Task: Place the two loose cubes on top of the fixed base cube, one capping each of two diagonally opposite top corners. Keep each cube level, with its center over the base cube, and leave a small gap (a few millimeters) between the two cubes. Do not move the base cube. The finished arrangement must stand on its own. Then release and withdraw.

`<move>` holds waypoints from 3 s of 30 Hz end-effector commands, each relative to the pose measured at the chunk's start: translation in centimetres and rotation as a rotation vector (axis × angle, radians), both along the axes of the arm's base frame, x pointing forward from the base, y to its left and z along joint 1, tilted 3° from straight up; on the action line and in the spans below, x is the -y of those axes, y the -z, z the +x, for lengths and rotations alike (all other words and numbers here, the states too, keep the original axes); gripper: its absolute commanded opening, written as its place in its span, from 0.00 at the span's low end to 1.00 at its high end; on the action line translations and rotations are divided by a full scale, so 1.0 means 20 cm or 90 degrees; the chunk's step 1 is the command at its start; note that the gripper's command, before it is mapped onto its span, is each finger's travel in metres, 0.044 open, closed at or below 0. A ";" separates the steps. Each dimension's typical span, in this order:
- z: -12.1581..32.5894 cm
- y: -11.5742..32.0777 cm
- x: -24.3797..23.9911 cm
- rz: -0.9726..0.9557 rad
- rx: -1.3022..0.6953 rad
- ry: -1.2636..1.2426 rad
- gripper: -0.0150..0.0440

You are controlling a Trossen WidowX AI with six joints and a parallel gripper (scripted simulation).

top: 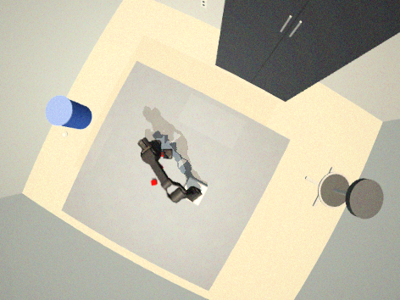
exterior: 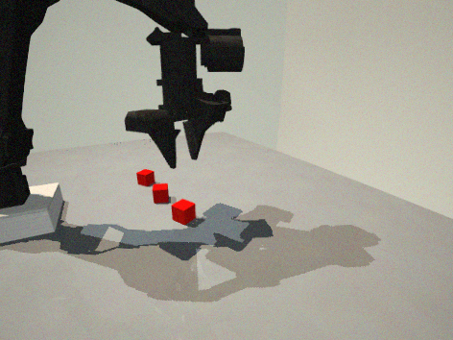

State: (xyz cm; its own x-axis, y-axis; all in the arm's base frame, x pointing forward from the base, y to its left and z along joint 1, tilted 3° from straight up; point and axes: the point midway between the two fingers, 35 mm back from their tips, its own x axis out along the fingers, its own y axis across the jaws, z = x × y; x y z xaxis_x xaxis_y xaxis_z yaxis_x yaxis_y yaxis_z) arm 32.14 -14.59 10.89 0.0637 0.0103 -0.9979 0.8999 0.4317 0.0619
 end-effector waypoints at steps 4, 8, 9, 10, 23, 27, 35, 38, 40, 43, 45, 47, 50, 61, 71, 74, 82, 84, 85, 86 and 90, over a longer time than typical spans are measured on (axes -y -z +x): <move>-0.01 0.25 -0.01 0.010 -0.011 -0.004 0.70; -0.01 0.26 -0.01 0.010 -0.011 -0.004 0.70; -0.01 0.27 -0.01 0.010 -0.011 -0.004 0.70; -0.01 0.29 -0.01 0.010 -0.011 -0.004 0.70; 0.00 0.37 -0.01 0.010 -0.011 -0.004 0.70; 0.00 0.41 -0.01 0.010 -0.011 -0.004 0.70; 0.00 0.47 -0.02 0.011 -0.011 -0.004 0.70; 0.00 0.49 -0.02 0.011 -0.011 -0.004 0.70; 0.00 0.49 -0.02 0.011 -0.011 -0.004 0.66; 0.00 0.49 -0.02 0.011 -0.011 -0.004 0.53; 0.00 0.49 -0.02 0.011 -0.011 -0.004 0.44; 0.00 0.49 -0.02 0.011 -0.011 -0.004 0.43; 0.00 0.48 -0.02 0.011 -0.011 -0.004 0.43; 0.01 0.32 0.00 0.010 -0.011 -0.004 0.43; 0.00 0.16 0.00 0.010 -0.011 -0.004 0.43; 0.00 0.11 0.00 0.010 -0.011 -0.004 0.43; -0.02 -0.02 0.00 0.010 -0.011 -0.004 0.43; -0.03 -0.05 0.00 0.010 -0.011 -0.004 0.43; -0.03 -0.05 0.00 0.010 -0.011 -0.004 0.43; -0.03 -0.06 0.00 0.010 -0.011 -0.004 0.43; -0.03 -0.05 -0.01 0.010 -0.011 -0.010 0.43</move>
